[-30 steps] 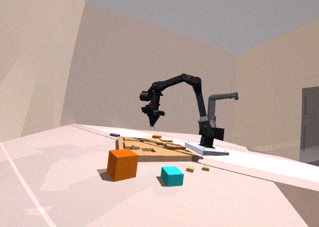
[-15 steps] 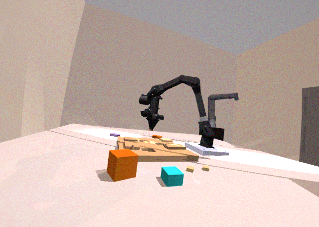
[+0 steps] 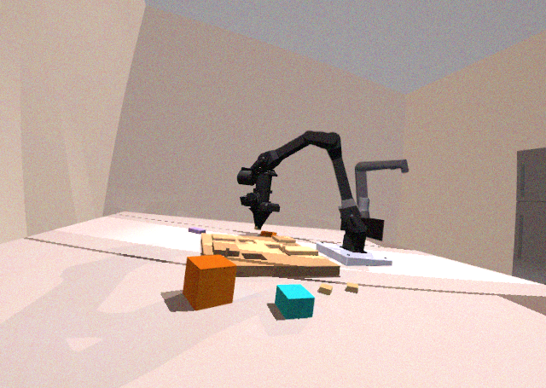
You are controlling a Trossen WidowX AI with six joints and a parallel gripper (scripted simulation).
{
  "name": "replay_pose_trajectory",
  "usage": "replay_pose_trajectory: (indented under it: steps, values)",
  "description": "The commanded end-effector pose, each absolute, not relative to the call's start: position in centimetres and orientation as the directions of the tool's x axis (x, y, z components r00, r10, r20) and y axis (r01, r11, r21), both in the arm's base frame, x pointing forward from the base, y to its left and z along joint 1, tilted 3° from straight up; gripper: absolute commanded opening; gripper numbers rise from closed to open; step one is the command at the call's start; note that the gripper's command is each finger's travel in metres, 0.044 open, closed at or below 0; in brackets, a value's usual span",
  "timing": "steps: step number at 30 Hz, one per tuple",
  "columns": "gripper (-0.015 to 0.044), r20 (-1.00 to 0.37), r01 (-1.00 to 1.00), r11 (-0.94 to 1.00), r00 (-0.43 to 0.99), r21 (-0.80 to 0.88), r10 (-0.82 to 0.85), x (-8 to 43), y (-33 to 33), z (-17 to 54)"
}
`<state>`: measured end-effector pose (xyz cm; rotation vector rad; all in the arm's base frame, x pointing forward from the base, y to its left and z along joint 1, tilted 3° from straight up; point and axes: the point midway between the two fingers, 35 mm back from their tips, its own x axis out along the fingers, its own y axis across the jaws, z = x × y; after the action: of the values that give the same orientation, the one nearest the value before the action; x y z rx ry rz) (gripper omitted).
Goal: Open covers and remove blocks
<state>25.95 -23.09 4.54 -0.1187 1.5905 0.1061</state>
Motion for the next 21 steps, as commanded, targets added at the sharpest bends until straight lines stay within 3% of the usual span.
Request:
replay_pose_trajectory:
  steps: [1,21]
  values:
    - [0.0080,-1.000,-0.145,0.989,-0.029,-0.003,-0.007,25.8,-23.1,3.6]
    - [0.0080,-1.000,-0.145,0.989,-0.029,-0.003,-0.007,25.4,-22.8,0.9]
